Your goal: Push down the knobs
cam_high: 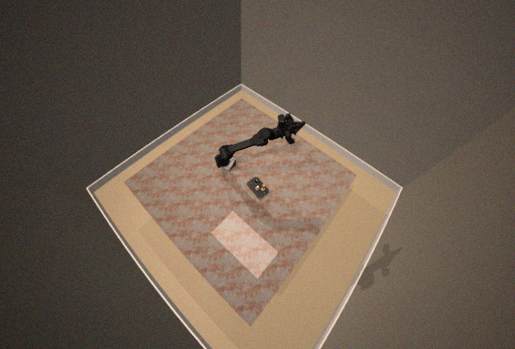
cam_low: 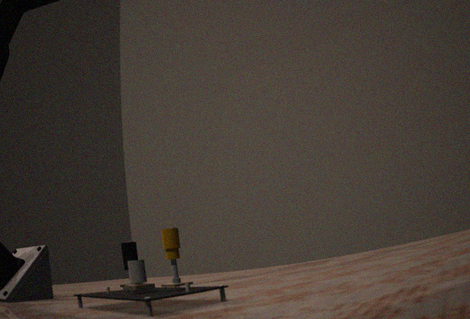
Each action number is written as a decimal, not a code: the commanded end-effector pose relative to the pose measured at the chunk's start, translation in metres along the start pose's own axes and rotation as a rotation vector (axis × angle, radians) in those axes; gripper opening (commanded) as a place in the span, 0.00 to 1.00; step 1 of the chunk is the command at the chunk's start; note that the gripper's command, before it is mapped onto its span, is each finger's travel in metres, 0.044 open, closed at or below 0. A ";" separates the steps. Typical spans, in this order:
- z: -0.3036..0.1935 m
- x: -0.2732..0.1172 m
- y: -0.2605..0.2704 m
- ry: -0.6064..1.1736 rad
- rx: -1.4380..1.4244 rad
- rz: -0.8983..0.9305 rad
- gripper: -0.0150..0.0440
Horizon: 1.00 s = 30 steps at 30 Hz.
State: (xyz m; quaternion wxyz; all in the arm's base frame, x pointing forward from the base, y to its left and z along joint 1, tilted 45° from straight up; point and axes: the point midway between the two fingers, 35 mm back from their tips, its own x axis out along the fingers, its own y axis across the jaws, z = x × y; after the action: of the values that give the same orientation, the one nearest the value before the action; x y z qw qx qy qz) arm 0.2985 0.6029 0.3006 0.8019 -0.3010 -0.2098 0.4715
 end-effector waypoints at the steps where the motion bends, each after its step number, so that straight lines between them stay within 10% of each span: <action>1: -0.025 -0.006 0.001 0.110 0.109 0.029 0.25; 30: -0.200 -0.102 0.036 0.894 0.704 -0.051 0.25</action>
State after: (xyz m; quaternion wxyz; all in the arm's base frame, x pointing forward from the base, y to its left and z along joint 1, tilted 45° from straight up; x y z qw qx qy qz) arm 0.3515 0.4912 0.1350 0.8718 -0.2005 0.2665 0.3589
